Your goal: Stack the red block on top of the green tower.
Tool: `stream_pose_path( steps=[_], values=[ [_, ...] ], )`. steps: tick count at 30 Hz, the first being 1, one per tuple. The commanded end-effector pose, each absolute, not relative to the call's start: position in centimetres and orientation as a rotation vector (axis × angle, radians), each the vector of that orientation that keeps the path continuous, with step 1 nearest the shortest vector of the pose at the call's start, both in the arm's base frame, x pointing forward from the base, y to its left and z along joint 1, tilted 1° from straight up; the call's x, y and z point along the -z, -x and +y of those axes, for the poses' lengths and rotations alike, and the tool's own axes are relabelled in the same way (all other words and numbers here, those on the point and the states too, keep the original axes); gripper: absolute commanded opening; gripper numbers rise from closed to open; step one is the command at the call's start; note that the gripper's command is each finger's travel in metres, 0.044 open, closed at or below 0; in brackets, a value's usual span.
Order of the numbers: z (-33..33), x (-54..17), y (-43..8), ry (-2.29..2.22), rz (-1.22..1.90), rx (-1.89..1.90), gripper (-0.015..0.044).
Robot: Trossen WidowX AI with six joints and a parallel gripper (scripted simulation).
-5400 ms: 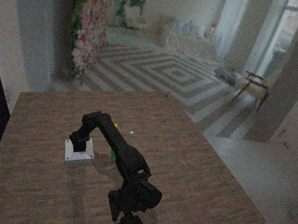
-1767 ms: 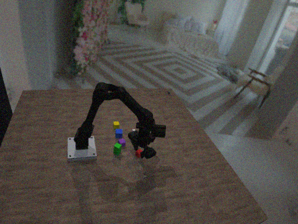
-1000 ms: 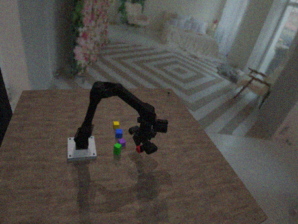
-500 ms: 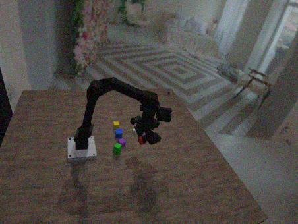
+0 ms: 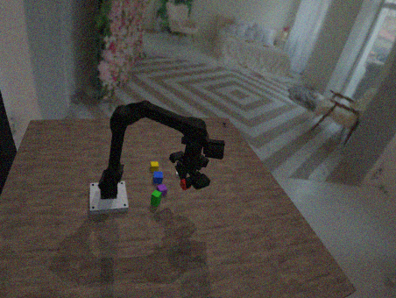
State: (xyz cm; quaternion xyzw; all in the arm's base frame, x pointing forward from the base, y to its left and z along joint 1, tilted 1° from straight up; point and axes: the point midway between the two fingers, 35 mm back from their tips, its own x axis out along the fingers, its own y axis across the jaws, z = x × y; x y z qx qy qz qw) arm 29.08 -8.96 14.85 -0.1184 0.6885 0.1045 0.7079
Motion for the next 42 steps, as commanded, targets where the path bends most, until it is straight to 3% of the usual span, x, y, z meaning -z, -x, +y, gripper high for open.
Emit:
stream_pose_path(
  steps=[1,21,42],
  values=[
    [-8.4,-15.3,-27.4,0.26,1.522,-0.231,0.0],
    [-6.1,-14.3,-19.1,0.259,1.528,-0.234,0.0],
    [-5.9,-9.6,-19.0,0.258,1.528,-0.234,0.0]
  ],
)
